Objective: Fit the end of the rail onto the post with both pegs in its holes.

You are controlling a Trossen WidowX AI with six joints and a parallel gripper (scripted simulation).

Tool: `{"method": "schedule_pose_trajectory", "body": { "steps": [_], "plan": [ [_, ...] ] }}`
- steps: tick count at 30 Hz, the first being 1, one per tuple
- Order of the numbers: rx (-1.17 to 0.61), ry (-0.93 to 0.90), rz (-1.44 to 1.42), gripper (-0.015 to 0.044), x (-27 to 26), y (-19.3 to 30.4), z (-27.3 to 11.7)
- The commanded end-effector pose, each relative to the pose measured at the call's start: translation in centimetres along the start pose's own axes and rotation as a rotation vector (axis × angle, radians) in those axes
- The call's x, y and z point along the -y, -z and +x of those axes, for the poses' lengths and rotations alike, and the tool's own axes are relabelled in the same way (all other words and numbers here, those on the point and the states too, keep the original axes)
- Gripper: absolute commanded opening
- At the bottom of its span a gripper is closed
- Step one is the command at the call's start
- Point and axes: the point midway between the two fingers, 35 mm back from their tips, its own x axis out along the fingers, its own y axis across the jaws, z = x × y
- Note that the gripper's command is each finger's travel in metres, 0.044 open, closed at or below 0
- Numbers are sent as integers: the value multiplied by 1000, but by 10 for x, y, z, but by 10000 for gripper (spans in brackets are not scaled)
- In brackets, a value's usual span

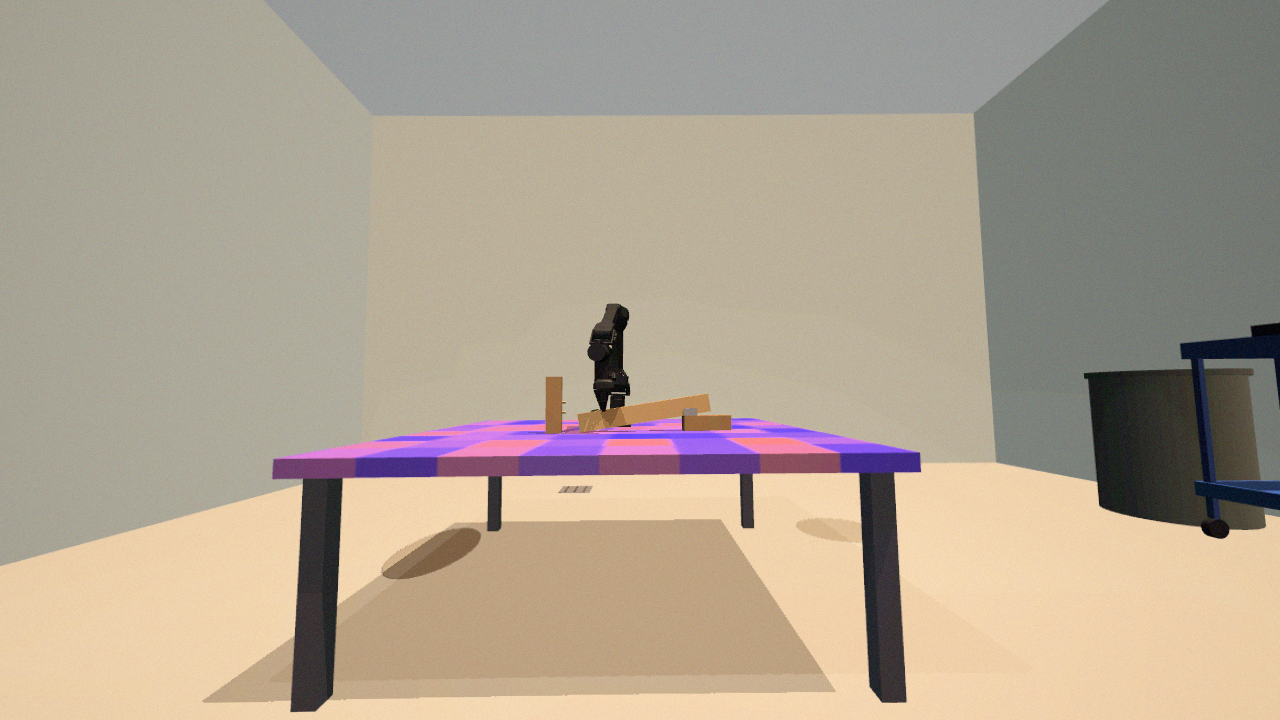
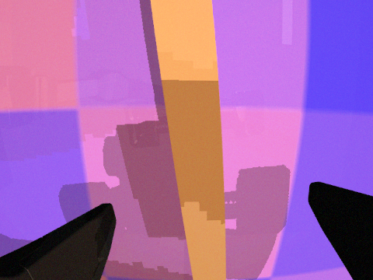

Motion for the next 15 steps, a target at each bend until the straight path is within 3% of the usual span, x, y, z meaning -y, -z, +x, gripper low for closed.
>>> {"method": "schedule_pose_trajectory", "body": {
  "steps": [1, 15],
  "plan": [
    [6, -4, -4, 440, -1, -1, 7],
    [6, -4, -4, 440, -3, -2, 29]
  ]
}}
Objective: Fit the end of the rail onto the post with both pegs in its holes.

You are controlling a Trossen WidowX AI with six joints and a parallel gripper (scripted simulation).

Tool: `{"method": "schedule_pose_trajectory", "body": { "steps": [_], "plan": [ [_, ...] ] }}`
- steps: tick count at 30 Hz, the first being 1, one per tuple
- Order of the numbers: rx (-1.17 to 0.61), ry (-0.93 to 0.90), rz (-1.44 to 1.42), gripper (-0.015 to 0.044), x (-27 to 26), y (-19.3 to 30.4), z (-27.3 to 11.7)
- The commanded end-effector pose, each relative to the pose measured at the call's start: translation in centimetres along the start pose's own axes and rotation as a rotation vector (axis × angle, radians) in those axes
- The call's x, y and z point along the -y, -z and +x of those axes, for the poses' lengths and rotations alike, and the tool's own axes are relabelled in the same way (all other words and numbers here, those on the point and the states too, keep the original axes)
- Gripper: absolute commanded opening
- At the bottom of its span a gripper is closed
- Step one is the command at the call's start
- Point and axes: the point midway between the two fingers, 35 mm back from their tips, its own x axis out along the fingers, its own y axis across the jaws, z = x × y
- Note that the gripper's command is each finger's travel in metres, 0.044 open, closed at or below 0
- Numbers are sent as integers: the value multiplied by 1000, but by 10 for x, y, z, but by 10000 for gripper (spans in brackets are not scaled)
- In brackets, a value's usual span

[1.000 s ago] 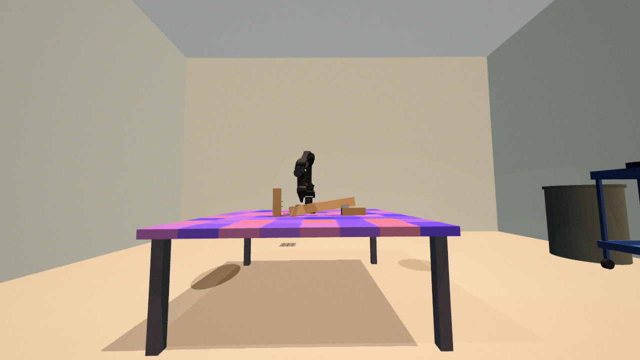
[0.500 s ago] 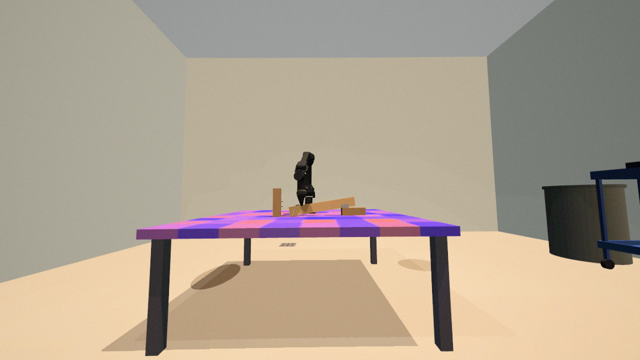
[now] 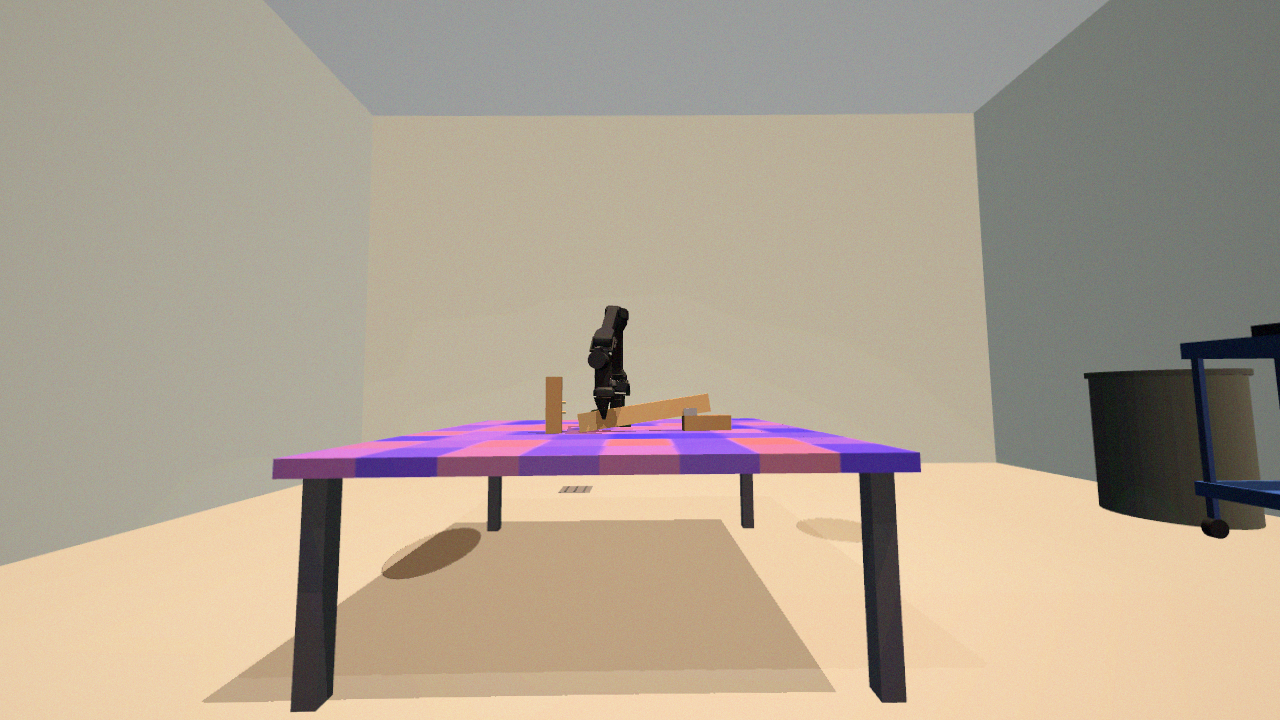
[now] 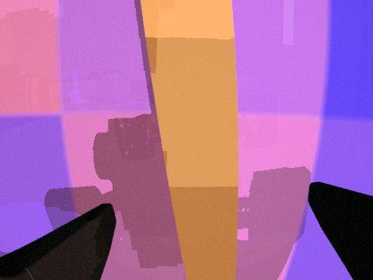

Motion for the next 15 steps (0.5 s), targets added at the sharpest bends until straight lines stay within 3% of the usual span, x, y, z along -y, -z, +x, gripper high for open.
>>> {"method": "schedule_pose_trajectory", "body": {
  "steps": [1, 12, 15],
  "plan": [
    [6, -4, 1, 440, -2, -2, 7],
    [6, -4, 1, 440, -4, -2, 21],
    [6, -4, 1, 361, -4, -2, 21]
  ]
}}
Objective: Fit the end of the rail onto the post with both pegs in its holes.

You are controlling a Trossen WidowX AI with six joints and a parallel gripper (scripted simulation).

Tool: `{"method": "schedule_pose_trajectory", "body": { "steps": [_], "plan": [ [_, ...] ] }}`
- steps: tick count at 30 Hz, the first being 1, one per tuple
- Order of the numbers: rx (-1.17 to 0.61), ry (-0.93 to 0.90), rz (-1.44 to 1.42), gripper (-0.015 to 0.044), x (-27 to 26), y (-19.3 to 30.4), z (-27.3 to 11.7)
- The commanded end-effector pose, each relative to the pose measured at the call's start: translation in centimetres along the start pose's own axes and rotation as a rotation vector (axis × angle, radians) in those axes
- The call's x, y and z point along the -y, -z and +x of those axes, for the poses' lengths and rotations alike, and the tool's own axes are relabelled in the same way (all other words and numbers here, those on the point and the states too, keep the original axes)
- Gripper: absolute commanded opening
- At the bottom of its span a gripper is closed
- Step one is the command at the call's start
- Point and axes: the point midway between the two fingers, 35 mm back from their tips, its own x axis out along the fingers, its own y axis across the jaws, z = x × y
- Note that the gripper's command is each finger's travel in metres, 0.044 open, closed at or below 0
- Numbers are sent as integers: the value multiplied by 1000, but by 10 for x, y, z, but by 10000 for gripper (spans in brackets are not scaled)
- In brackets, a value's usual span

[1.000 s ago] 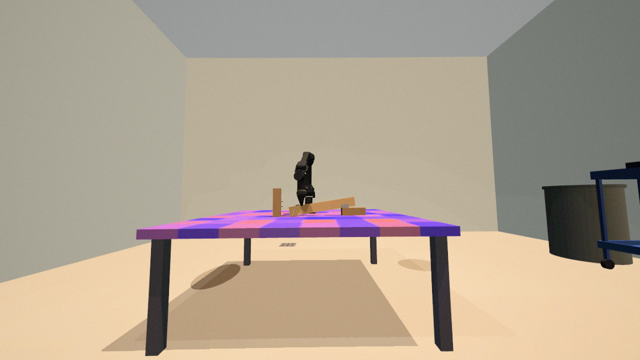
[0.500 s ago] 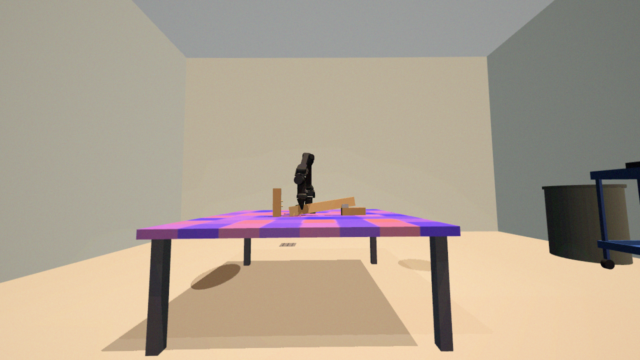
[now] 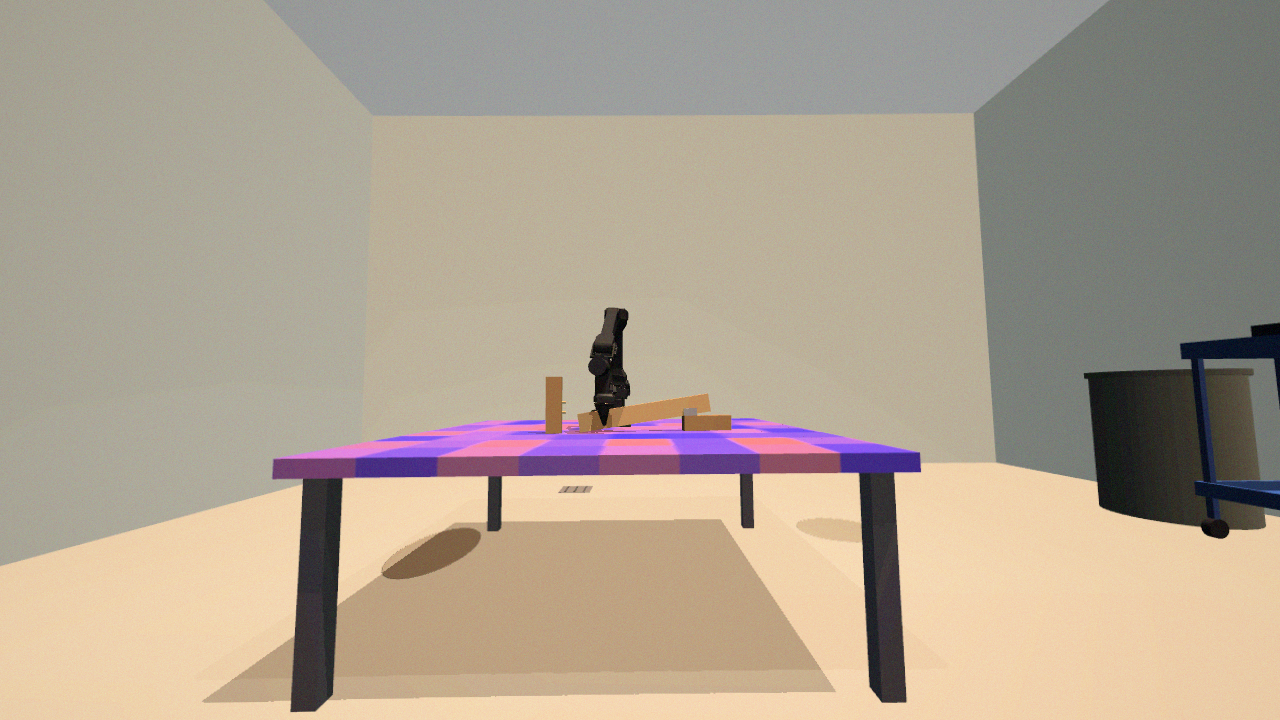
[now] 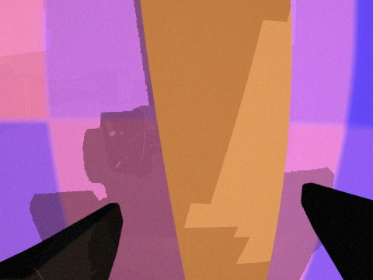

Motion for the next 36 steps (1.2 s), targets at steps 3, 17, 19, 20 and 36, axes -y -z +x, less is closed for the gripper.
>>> {"method": "schedule_pose_trajectory", "body": {
  "steps": [3, 17, 19, 20, 36],
  "plan": [
    [5, -1, 5, 282, -1, -1, 2],
    [5, -1, 5, 32, -1, -1, 2],
    [5, -1, 5, 0, -1, -1, 2],
    [5, -1, 5, 0, -1, -1, 2],
    [5, -1, 5, 0, -1, 0, -2]
  ]
}}
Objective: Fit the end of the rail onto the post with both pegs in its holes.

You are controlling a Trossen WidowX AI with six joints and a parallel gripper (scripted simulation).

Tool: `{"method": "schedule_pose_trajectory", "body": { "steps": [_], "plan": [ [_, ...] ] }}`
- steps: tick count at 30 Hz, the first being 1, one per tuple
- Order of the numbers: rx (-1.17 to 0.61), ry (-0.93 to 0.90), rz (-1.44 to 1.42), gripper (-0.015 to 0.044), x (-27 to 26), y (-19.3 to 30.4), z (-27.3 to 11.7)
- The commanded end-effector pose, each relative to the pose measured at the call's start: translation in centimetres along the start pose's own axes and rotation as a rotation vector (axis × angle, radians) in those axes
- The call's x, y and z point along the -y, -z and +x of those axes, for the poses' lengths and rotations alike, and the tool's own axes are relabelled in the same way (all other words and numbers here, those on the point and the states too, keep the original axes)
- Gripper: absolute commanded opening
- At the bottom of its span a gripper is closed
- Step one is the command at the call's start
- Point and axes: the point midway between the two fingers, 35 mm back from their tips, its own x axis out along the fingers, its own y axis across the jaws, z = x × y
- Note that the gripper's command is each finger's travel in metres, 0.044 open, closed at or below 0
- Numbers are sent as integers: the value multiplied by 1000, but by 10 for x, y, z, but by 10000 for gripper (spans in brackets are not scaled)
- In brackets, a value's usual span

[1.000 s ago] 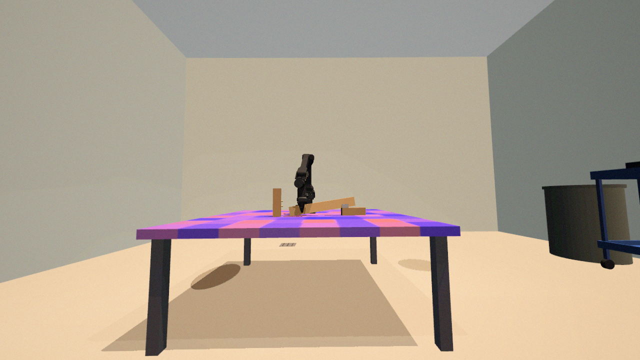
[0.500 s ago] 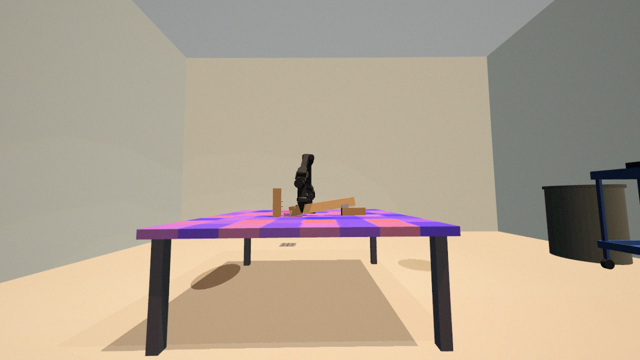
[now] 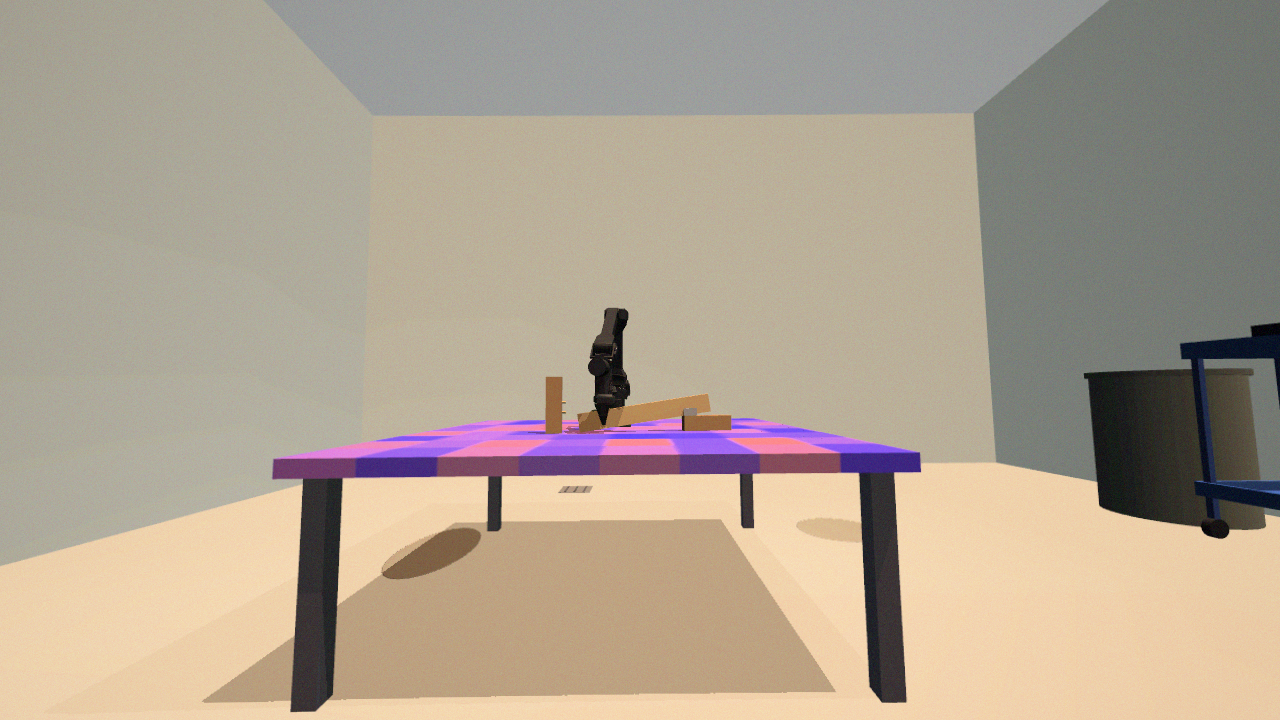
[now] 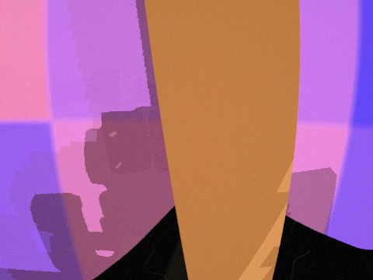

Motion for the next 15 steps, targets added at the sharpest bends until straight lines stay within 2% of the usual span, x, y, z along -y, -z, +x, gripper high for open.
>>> {"method": "schedule_pose_trajectory", "body": {
  "steps": [1, 15],
  "plan": [
    [4, 2, 1, 0, 1, 0, -3],
    [4, 3, 1, 0, 3, 0, -10]
  ]
}}
